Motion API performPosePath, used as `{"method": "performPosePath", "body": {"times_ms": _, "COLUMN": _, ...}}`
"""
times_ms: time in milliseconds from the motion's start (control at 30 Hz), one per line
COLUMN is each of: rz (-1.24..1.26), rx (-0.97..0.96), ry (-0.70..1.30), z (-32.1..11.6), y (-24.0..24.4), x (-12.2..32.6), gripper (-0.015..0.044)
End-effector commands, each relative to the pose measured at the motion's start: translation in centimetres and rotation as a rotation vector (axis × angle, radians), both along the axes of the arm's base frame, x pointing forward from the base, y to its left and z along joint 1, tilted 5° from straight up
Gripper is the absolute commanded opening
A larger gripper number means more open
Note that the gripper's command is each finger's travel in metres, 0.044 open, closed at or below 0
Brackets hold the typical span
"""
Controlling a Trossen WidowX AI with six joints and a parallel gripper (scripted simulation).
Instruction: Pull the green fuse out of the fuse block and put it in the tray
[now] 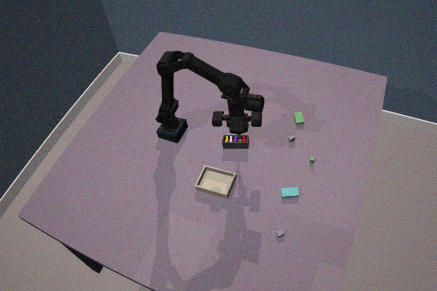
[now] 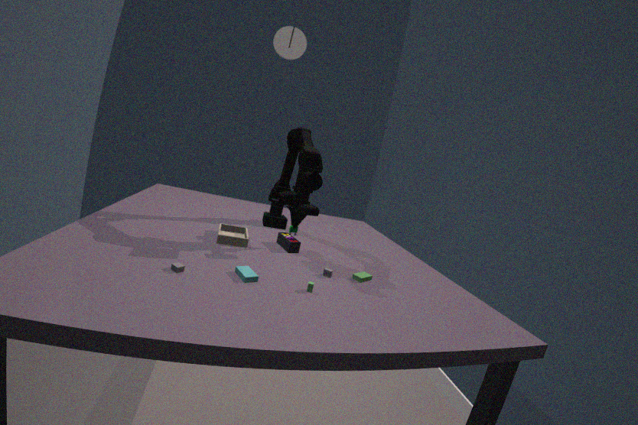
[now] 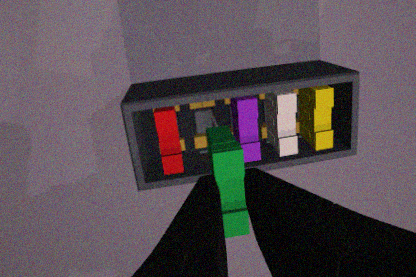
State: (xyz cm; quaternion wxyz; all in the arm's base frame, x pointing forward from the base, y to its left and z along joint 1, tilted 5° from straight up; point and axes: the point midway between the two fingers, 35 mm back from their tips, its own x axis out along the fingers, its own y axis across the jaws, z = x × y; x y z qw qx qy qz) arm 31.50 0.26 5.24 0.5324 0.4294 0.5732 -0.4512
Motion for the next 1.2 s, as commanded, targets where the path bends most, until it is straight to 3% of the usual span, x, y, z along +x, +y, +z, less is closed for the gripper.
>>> {"method": "performPosePath", "body": {"times_ms": 0, "rz": 0.001, "rx": 0.005, "ry": -0.006, "z": 0.9, "y": 0.1, "x": 0.1, "gripper": 0.0}}
{"method": "performPosePath", "body": {"times_ms": 267, "rz": 0.001, "rx": 0.005, "ry": -0.006, "z": 1.3, "y": -0.3, "x": 0.2, "gripper": 0.0}}
{"method": "performPosePath", "body": {"times_ms": 1167, "rz": 0.001, "rx": -0.008, "ry": -0.007, "z": 1.3, "y": -16.2, "x": -1.6, "gripper": 0.0}}
